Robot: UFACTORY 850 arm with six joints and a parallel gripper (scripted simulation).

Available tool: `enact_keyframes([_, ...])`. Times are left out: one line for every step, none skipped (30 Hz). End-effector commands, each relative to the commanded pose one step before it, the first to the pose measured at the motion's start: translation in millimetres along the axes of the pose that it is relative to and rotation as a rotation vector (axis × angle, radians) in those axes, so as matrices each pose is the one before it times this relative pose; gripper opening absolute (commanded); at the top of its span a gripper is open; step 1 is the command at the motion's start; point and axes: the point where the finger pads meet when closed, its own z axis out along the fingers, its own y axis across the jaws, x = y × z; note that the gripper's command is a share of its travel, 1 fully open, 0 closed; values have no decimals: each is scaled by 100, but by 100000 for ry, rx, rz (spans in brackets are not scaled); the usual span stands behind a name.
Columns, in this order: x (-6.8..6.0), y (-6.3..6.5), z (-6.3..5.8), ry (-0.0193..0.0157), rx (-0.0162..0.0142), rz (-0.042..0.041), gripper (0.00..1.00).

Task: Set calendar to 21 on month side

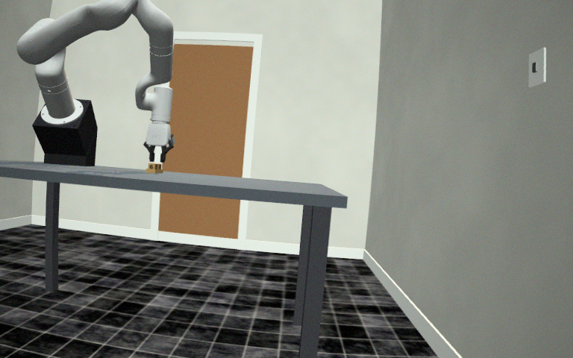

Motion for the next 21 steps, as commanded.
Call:
enact_keyframes([17, 53, 90, 39, -100, 24, 49])
enact_keyframes([0, 0, 79, 0, 0, 0, 49])
enact_keyframes([0, 0, 96, 0, 0, 0, 49])
enact_keyframes([0, 0, 0, 0, 0, 0, 49])
enact_keyframes([0, 0, 0, 0, 0, 0, 49])
enact_keyframes([0, 0, 113, 0, 0, 0, 49])
enact_keyframes([0, 0, 130, 0, 0, 0, 49])
enact_keyframes([0, 0, 143, 0, 0, 0, 49])
enact_keyframes([0, 0, 155, 0, 0, 0, 49])
enact_keyframes([0, 0, 165, 0, 0, 0, 49])
enact_keyframes([0, 0, 172, 0, 0, 0, 49])
enact_keyframes([0, 0, 175, 0, 0, 0, 49])
enact_keyframes([0, 0, 176, 0, 0, 0, 49])
enact_keyframes([0, 0, 174, 0, 0, 0, 49])
enact_keyframes([0, 0, 168, 0, 0, 0, 49])
enact_keyframes([0, 0, 160, 0, 0, 0, 49])
enact_keyframes([0, 0, 148, 0, 0, 0, 49])
enact_keyframes([0, -1, 134, 0, 0, 0, 49])
enact_keyframes([0, 0, 120, 0, 0, 0, 49])
enact_keyframes([0, 0, 102, 0, 0, 0, 49])
enact_keyframes([0, 0, 0, 0, 0, 0, 49])
